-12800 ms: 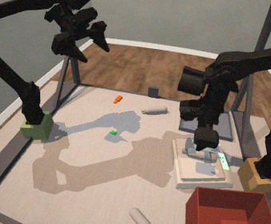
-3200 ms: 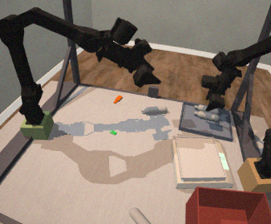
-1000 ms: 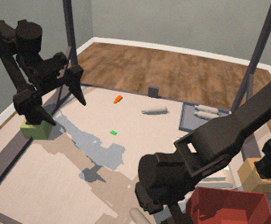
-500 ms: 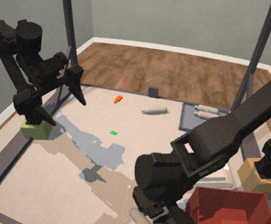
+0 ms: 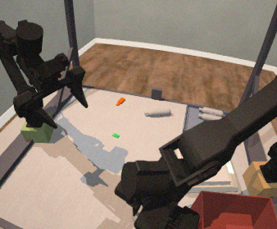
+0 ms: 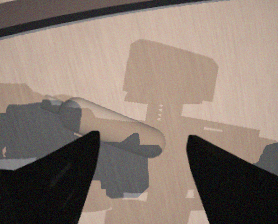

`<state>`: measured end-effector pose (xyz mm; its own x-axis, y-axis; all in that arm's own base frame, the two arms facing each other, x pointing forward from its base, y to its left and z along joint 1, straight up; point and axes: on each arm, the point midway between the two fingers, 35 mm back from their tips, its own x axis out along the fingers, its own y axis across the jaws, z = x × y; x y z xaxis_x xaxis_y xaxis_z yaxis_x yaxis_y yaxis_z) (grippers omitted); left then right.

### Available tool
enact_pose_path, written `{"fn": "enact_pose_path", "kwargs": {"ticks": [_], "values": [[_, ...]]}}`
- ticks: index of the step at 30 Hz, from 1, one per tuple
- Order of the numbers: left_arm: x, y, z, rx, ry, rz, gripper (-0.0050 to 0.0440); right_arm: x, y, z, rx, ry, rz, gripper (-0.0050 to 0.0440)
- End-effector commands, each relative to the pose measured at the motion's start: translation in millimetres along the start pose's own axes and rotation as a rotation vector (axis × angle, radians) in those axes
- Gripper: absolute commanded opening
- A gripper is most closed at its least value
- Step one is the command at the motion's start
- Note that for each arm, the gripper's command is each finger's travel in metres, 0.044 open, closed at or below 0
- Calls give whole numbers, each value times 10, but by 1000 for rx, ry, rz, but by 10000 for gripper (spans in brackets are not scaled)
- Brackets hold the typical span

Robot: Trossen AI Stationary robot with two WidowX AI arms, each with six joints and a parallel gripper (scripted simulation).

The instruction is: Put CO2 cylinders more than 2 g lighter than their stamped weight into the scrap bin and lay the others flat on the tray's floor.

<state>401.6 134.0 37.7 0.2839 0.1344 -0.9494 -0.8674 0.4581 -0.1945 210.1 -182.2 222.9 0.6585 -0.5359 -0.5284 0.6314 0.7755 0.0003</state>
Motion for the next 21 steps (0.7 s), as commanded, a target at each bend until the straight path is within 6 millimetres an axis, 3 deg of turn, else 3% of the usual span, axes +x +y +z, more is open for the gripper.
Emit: {"fn": "enact_pose_path", "kwargs": {"ticks": [1, 8, 10, 15, 21], "values": [[-51, -31, 141, -232, 0, 20, 254, -25, -2, 37, -1, -12, 0, 440], [-29, 10, 238, -580, 15, 67, 254, -25, -2, 37, -1, -12, 0, 440], [-29, 10, 238, -580, 15, 67, 254, -25, -2, 37, -1, -12, 0, 440], [-10, 53, 312, -864, 17, 112, 254, -25, -2, 37, -1, -12, 0, 440], [187, 204, 176, -1084, 74, 222, 254, -25, -2, 37, -1, -12, 0, 440]]}}
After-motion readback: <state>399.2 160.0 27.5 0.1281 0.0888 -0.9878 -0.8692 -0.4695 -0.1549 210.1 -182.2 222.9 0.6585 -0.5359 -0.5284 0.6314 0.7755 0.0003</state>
